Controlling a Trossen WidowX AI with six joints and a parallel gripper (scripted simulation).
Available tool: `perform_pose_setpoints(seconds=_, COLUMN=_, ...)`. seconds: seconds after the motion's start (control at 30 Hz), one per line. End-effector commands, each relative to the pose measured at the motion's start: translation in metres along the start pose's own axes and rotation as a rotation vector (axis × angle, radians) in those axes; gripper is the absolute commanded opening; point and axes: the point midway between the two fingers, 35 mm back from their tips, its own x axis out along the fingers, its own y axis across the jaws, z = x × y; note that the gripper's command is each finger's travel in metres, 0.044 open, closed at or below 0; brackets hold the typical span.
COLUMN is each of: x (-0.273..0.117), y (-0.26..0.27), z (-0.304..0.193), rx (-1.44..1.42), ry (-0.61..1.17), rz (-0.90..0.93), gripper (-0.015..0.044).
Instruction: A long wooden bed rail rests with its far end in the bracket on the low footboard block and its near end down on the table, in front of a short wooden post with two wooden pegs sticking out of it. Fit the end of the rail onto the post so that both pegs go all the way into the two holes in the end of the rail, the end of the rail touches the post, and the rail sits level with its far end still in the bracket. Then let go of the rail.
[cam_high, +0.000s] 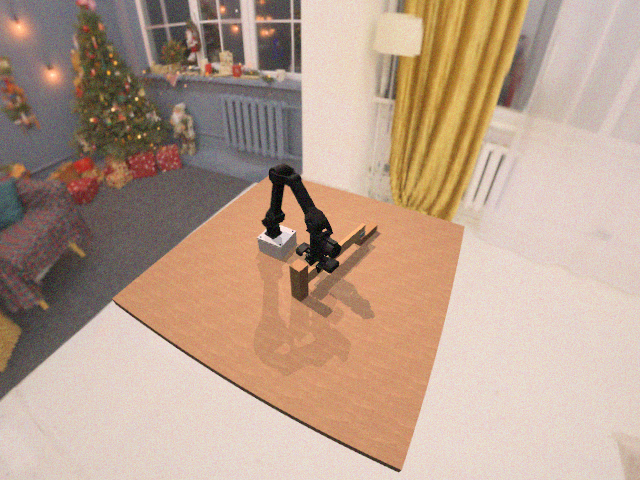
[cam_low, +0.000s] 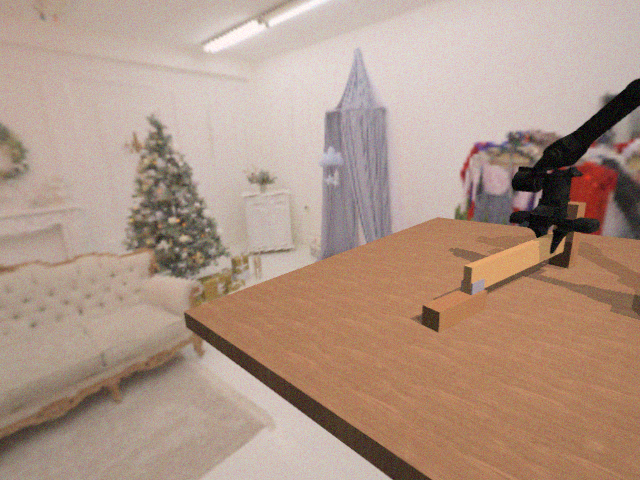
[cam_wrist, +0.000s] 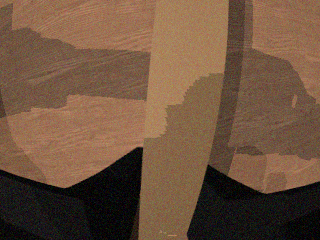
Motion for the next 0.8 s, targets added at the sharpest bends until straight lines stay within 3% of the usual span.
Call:
perform_pose_setpoints(seconds=0.0, x=-0.0005, y=-0.0002, z=-0.0036, rx=0.001, ry=0.009, rz=-0.001, gripper=0.0)
perform_pose_setpoints(seconds=0.77, x=0.0008, y=-0.0002, z=-0.0095, rx=0.001, ry=0.01, rz=-0.001, gripper=0.0)
